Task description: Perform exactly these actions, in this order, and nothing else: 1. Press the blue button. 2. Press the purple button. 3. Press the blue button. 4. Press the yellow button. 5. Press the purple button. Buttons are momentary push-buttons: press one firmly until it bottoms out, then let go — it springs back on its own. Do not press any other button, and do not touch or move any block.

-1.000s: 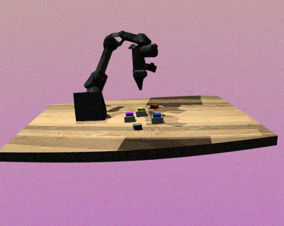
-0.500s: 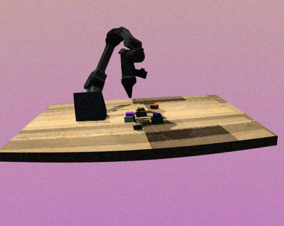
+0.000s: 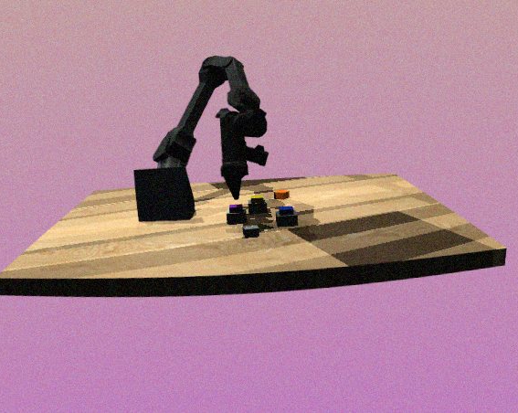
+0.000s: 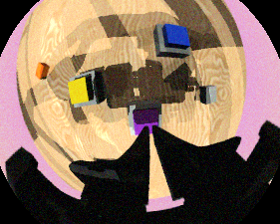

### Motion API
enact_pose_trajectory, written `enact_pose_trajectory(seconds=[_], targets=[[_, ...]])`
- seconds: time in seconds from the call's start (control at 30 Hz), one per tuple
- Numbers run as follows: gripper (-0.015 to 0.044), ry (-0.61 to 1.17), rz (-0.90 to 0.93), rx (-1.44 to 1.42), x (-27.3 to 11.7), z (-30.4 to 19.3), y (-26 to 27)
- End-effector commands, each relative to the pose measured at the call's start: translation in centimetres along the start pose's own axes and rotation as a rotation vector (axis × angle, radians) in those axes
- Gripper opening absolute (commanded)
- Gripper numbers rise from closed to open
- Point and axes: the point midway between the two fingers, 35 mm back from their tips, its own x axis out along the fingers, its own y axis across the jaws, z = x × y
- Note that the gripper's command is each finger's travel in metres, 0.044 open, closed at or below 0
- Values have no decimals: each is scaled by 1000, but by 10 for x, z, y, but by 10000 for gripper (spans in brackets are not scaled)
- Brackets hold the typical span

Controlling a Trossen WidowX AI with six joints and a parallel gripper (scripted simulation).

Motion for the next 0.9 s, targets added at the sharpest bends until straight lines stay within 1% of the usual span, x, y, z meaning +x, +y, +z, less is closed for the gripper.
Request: enact_pose_trajectory(seconds=[0.0, 0.4, 0.87], targets=[[20, 4, 10, 7, 8, -2, 2], [20, 4, 12, 6, 26, -3, 3], [20, 4, 12, 6, 26, -3, 3]])
